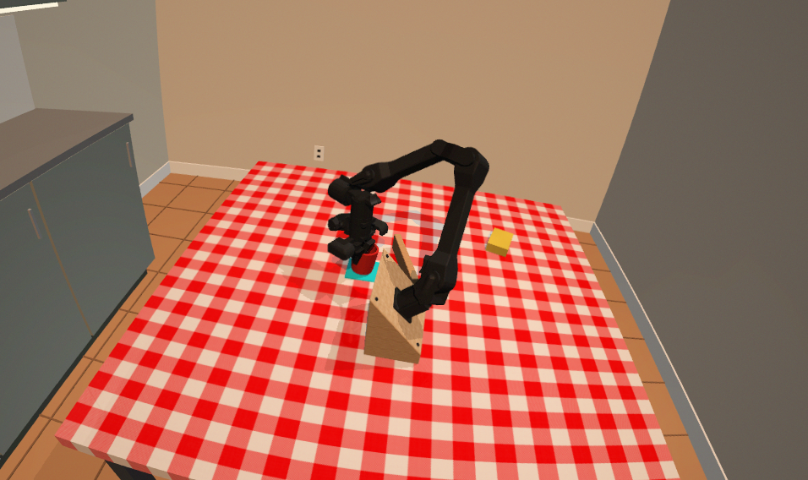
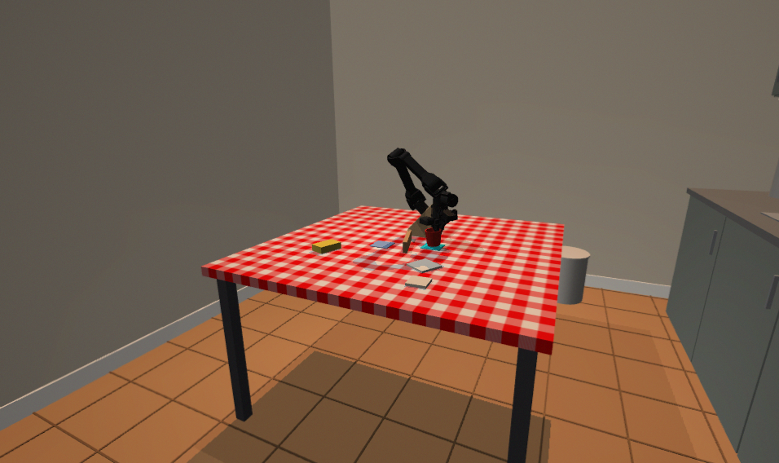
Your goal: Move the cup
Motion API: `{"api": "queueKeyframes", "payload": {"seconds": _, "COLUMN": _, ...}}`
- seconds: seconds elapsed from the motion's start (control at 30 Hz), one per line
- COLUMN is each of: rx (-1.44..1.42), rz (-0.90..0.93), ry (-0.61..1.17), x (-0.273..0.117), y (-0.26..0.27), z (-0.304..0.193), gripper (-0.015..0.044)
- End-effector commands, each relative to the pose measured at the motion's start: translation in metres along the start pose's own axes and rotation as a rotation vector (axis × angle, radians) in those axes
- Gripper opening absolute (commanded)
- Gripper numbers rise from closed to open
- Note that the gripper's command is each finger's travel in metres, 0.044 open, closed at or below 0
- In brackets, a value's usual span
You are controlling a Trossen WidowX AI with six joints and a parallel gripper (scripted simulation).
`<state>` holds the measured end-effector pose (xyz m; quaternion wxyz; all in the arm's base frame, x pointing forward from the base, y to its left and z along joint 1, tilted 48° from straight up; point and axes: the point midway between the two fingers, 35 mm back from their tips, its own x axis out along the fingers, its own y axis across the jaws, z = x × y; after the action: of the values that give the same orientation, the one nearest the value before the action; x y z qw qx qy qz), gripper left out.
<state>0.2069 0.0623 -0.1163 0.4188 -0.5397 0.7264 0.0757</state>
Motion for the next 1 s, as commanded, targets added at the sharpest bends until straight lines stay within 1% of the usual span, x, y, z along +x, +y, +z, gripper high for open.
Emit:
{"api": "queueKeyframes", "payload": {"seconds": 0.0, "rx": 0.001, "rz": 0.0, "ry": -0.001, "x": 0.0, "y": 0.0, "z": 0.0, "gripper": 0.0}}
{"api": "queueKeyframes", "payload": {"seconds": 0.3, "rx": 0.001, "rz": 0.0, "ry": -0.001, "x": 0.0, "y": 0.0, "z": 0.0, "gripper": 0.0}}
{"api": "queueKeyframes", "payload": {"seconds": 0.47, "rx": 0.001, "rz": 0.0, "ry": -0.001, "x": 0.0, "y": 0.0, "z": 0.0, "gripper": 0.0128}}
{"api": "queueKeyframes", "payload": {"seconds": 0.73, "rx": 0.0, "rz": 0.0, "ry": -0.001, "x": -0.002, "y": 0.0, "z": 0.0, "gripper": 0.0128}}
{"api": "queueKeyframes", "payload": {"seconds": 0.97, "rx": -0.002, "rz": -0.001, "ry": -0.001, "x": -0.013, "y": 0.0, "z": 0.001, "gripper": 0.0128}}
